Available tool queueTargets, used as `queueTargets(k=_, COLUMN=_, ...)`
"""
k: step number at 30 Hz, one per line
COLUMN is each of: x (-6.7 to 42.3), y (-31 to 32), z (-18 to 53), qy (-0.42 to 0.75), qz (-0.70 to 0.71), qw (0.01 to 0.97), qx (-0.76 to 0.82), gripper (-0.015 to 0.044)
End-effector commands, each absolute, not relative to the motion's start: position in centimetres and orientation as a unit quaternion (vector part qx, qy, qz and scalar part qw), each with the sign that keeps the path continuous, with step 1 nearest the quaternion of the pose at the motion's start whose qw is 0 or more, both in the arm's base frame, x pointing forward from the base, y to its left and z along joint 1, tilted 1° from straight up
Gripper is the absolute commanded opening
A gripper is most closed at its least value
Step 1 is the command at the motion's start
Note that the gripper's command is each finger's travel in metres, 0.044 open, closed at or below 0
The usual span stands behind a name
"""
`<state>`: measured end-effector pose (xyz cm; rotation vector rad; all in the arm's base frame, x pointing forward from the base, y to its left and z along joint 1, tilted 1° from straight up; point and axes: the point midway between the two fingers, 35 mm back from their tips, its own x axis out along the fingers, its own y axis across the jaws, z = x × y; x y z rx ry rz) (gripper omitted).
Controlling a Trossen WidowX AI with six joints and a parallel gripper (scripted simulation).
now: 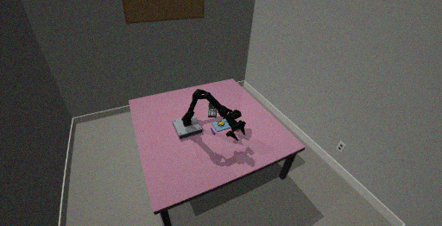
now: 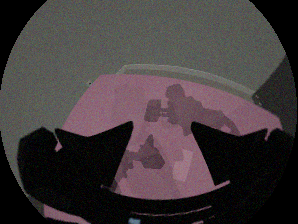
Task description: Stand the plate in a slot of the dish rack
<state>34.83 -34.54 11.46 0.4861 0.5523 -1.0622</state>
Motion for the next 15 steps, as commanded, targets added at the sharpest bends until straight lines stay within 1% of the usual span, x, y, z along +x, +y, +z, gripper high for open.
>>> queueTargets(k=1, x=35.3, y=-32.2, z=10.8, qy=0.305, qz=-0.462, qw=0.807, qx=0.207, gripper=0.0400)
queueTargets(k=15, x=36.1, y=-23.0, z=8.3, qy=0.474, qz=-0.313, qw=0.815, qx=0.119, gripper=0.0400)
